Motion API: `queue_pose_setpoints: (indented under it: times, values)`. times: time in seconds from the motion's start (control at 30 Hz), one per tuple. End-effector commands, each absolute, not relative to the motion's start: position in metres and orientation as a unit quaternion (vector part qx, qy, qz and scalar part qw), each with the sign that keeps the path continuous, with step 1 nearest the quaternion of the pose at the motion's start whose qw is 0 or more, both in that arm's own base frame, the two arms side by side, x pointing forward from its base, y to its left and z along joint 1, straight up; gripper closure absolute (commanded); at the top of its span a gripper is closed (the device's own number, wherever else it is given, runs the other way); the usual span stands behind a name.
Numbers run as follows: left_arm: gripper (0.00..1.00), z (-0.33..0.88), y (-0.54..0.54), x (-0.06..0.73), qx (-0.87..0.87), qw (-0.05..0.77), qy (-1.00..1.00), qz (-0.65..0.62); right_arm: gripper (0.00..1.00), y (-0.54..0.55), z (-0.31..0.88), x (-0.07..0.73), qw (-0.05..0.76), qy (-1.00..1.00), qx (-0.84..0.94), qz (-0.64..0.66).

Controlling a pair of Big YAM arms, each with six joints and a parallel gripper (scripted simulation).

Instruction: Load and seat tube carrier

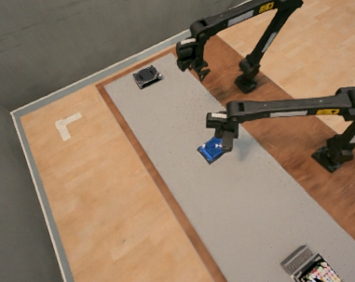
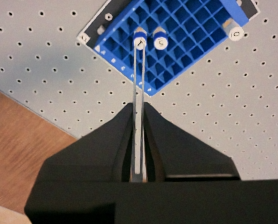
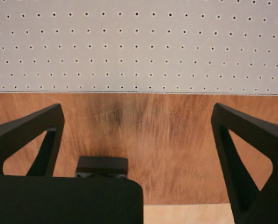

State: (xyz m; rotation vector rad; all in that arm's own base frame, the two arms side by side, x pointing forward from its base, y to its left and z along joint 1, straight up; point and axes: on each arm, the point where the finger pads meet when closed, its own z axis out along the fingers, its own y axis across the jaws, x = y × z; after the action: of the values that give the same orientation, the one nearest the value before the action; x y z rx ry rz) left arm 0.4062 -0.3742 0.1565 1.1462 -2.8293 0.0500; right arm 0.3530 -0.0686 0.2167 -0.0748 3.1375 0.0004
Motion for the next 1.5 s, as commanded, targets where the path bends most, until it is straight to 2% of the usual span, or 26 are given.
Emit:
queue_pose_setpoints:
  times: [0.0,0.37,1.47]
  values:
    - [0.93,0.152,-0.365,0.410,0.379,0.049,-0.924,0.009,0.00,-0.070,0.229,0.361,0.018,1.000,-0.017,-0.004]
    - [0.93,0.193,-0.376,0.422,0.377,0.031,-0.925,0.044,0.00,-0.070,0.229,0.361,0.018,1.000,-0.017,-0.004]
    - [0.93,0.193,-0.376,0.422,0.377,0.033,-0.925,0.040,0.00,-0.070,0.229,0.361,0.018,1.000,-0.017,-0.004]
